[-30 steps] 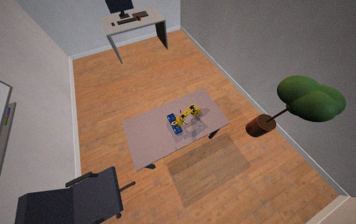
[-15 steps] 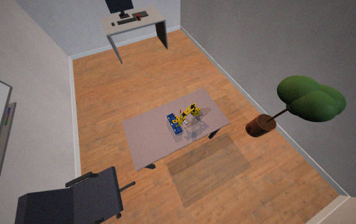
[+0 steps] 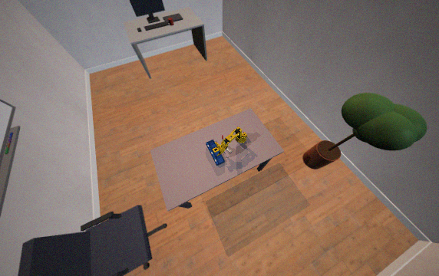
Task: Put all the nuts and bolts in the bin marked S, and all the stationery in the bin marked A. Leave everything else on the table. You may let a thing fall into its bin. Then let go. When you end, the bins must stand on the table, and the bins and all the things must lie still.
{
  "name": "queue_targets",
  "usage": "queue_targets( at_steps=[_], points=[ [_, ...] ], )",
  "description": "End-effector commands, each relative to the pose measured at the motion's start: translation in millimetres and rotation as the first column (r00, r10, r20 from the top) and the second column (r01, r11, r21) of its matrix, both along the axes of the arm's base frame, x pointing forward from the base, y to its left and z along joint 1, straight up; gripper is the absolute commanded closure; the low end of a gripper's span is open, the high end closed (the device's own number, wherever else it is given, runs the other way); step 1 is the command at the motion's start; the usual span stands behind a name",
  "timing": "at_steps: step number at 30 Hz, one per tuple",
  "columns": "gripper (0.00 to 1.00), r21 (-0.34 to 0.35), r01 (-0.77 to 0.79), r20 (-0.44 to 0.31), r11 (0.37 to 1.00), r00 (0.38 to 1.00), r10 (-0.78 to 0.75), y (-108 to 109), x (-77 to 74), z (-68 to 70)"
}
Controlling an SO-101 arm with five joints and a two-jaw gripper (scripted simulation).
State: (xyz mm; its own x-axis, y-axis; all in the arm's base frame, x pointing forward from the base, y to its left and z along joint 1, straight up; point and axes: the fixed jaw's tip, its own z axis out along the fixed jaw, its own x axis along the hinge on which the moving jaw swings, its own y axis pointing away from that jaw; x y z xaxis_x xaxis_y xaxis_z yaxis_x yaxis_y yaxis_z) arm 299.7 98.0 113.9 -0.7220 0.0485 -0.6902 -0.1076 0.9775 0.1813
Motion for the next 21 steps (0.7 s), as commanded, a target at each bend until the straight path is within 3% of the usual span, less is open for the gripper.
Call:
queue_targets(
  at_steps=[1, 11, 16, 18, 21],
  points=[
    [0.14, -0.032, -0.01, 0.02, 0.999, 1.0, 0.011, -7.9, 0.7, 10.3],
    [0.44, -0.26, -0.198, -0.286, 0.945, 0.951, 0.121, -51.1, -29.2, -26.0],
    [0.59, -0.291, -0.331, -0.448, 0.898, 0.876, 0.178, -70.2, -50.3, -37.8],
    [0.59, -0.291, -0.331, -0.448, 0.898, 0.876, 0.178, -70.2, -50.3, -37.8],
    [0.66, -0.283, -0.398, -0.524, 0.873, 0.826, 0.207, -78.7, -61.6, -41.7]
  ],
)
